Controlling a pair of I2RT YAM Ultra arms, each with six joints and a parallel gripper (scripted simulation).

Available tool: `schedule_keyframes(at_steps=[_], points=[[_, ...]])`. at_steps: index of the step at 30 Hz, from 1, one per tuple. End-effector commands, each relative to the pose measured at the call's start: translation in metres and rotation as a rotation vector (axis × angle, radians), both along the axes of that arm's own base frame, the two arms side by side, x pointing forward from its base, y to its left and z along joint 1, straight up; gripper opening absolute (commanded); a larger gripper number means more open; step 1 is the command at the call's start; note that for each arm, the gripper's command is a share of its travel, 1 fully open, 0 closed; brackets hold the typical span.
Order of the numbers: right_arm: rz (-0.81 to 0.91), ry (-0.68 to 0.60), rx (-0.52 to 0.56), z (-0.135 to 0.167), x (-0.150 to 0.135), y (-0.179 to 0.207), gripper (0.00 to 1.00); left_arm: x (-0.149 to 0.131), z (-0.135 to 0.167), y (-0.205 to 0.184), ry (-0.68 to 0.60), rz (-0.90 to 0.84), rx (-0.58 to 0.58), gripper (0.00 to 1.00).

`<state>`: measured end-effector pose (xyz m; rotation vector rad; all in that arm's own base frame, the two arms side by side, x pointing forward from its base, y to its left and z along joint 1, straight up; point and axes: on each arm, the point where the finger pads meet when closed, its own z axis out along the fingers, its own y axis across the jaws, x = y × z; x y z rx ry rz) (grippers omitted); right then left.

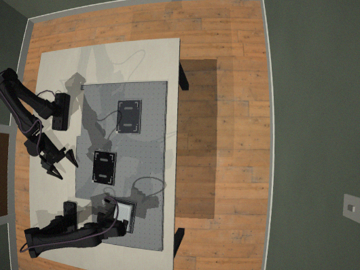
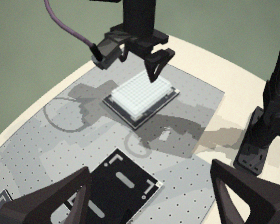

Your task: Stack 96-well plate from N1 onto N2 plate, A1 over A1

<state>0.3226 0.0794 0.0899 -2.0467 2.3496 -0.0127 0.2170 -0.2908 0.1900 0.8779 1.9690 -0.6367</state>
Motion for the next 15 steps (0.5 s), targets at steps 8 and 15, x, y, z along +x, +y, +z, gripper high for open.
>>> schedule_keyframes(at_steps=[8, 15], points=[[0.014, 0.047, -0.005, 0.0421, -0.0071, 0.003, 1.0, 0.0001, 0.0038, -0.0022, -0.008, -0.006, -0.008, 1.0], [-0.129, -0.008, 0.037, 0.0454, -0.0018, 0.0049, 1.0, 0.0001, 0.0038, -0.0022, -0.008, -0.006, -0.008, 1.0]])
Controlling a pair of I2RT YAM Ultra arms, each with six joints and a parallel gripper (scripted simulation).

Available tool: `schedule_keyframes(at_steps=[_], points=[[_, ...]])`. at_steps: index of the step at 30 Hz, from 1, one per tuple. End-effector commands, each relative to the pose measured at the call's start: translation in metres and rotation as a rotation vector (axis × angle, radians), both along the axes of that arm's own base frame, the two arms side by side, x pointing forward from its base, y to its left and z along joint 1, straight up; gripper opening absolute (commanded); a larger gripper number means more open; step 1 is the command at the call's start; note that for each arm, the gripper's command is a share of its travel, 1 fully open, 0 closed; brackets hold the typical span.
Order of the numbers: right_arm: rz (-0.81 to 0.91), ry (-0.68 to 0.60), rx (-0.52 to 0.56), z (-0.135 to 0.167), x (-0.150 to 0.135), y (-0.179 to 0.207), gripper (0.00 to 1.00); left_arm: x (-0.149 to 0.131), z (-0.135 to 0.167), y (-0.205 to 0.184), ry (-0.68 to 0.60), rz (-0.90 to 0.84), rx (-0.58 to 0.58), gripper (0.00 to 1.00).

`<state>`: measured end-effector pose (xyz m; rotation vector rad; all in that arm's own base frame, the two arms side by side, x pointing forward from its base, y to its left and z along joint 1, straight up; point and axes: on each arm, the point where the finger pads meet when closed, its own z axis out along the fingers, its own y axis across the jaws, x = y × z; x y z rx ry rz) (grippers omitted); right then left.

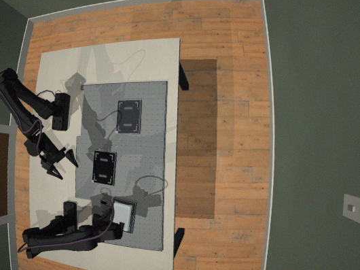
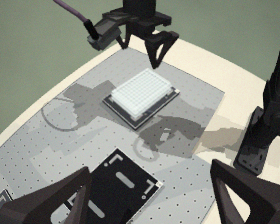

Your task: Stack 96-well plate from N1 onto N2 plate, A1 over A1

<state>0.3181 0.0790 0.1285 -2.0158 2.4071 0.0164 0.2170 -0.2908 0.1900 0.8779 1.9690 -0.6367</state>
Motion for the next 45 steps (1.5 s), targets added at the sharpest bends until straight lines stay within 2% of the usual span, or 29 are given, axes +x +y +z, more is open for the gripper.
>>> schedule_keyframes(at_steps=[1, 4, 6, 10, 21, 23, 29, 34, 45], points=[[-0.144, -0.052, 0.047, 0.008, 0.003, 0.003, 1.0, 0.0, 0.004, -0.002, -0.008, -0.006, -0.008, 1.0], [-0.31, -0.095, 0.082, 0.012, -0.003, -0.001, 1.0, 0.0, 0.004, -0.002, -0.008, -0.006, -0.008, 1.0], [-0.31, -0.095, 0.082, 0.012, -0.003, -0.001, 1.0, 0.0, 0.004, -0.002, -0.008, -0.006, -0.008, 1.0], [-0.516, -0.152, 0.117, 0.017, -0.011, -0.008, 1.0, 0.0, 0.004, -0.002, -0.008, -0.006, -0.008, 1.0], [-0.927, -0.267, 0.196, 0.026, -0.032, -0.018, 1.0, 0.0, 0.004, -0.002, -0.008, -0.006, -0.008, 1.0], [-0.927, -0.267, 0.196, 0.026, -0.032, -0.018, 1.0, 0.0, 0.004, -0.002, -0.008, -0.006, -0.008, 1.0], [-1.139, -0.327, 0.241, 0.031, -0.044, -0.024, 1.0, 0.0, 0.004, -0.002, -0.008, -0.006, -0.008, 1.0], [-1.188, -0.346, 0.257, 0.032, -0.05, -0.024, 1.0, 0.0, 0.004, -0.002, -0.008, -0.006, -0.008, 1.0], [-1.166, -0.329, 0.252, 0.031, -0.055, -0.023, 1.0, 0.0, 0.004, -0.002, -0.008, -0.006, -0.008, 1.0]])
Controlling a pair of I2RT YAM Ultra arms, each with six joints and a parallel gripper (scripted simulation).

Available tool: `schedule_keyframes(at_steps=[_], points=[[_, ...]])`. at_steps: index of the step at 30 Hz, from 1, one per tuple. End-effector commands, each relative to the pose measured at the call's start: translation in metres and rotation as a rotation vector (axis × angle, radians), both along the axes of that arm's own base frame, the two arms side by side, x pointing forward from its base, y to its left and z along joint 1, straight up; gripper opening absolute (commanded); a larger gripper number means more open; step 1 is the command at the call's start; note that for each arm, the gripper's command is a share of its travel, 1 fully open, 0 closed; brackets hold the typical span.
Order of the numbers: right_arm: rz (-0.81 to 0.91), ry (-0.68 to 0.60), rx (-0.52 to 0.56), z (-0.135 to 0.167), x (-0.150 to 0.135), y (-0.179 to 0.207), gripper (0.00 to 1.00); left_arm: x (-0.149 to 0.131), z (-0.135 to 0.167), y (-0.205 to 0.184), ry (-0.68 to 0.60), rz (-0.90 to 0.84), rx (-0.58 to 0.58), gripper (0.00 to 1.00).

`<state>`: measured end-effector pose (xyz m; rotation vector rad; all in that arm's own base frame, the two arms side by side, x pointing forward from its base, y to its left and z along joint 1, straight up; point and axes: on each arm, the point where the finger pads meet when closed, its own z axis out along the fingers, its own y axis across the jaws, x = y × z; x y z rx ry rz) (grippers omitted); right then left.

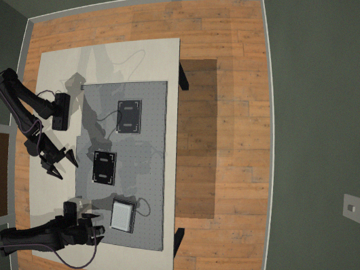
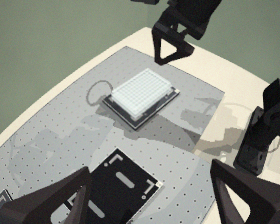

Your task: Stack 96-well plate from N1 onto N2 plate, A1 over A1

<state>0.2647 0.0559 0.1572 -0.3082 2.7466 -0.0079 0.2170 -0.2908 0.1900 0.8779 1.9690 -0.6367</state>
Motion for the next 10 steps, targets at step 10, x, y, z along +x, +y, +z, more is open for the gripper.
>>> schedule_keyframes(at_steps=[10], points=[[-0.016, -0.023, 0.001, 0.0034, 0.0013, -0.0006, 1.0, 0.0001, 0.0038, -0.0022, -0.008, -0.006, -0.008, 1.0]])
